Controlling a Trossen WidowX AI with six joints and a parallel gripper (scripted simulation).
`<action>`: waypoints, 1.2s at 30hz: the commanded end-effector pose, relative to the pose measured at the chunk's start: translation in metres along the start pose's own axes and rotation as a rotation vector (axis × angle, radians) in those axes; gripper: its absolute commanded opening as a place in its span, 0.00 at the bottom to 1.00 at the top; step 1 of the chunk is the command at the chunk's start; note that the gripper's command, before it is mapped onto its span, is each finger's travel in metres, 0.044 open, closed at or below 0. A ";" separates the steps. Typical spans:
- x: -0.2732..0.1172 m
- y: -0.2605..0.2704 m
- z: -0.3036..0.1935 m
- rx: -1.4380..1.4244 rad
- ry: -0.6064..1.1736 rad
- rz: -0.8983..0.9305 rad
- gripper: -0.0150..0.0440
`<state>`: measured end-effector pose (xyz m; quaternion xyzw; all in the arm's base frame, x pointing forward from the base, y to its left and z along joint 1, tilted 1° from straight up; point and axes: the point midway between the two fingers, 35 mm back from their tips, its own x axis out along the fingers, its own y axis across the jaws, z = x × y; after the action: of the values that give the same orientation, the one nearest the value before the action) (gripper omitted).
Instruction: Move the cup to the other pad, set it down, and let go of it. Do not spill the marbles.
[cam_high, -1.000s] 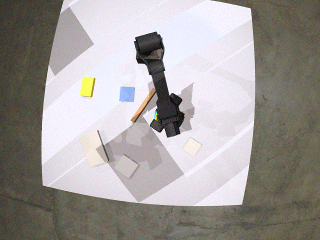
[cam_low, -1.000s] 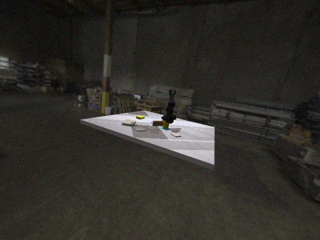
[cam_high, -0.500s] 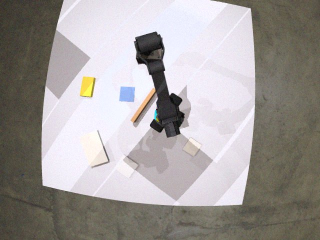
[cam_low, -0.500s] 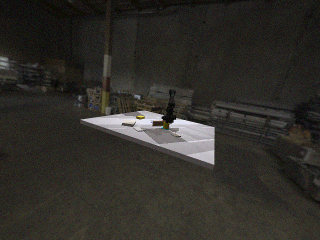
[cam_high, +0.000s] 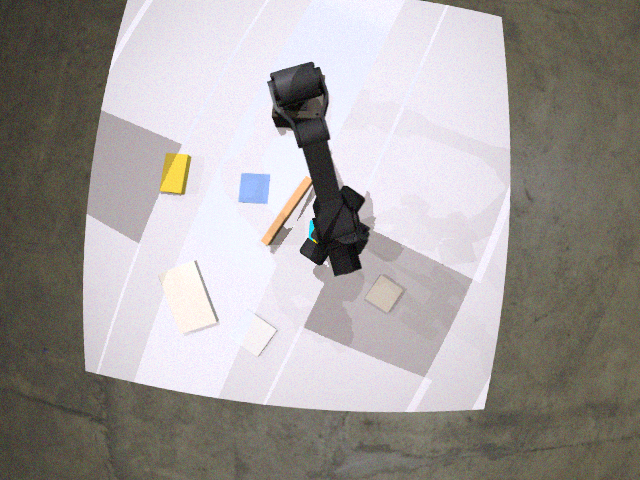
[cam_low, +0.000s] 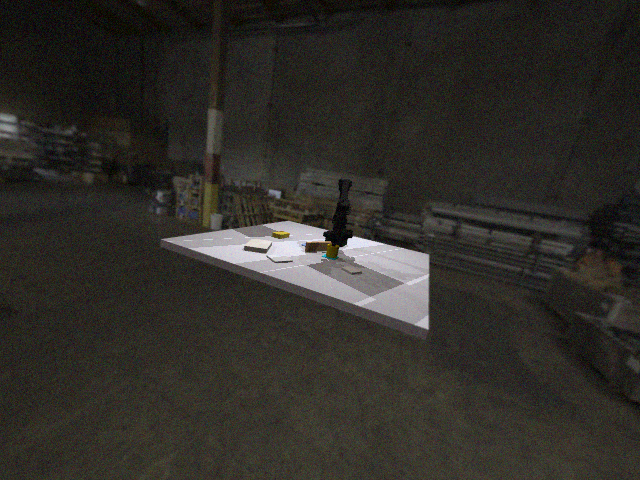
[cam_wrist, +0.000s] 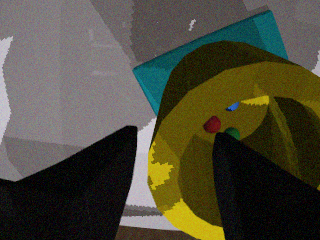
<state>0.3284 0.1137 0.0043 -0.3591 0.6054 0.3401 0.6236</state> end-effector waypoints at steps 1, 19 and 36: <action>-0.011 -0.001 0.001 0.003 -0.005 -0.006 0.50; -0.043 0.001 0.001 0.005 -0.001 -0.005 0.50; -0.058 0.000 0.003 0.001 0.000 -0.001 1.00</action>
<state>0.3259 0.1160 0.0496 -0.3589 0.6086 0.3413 0.6199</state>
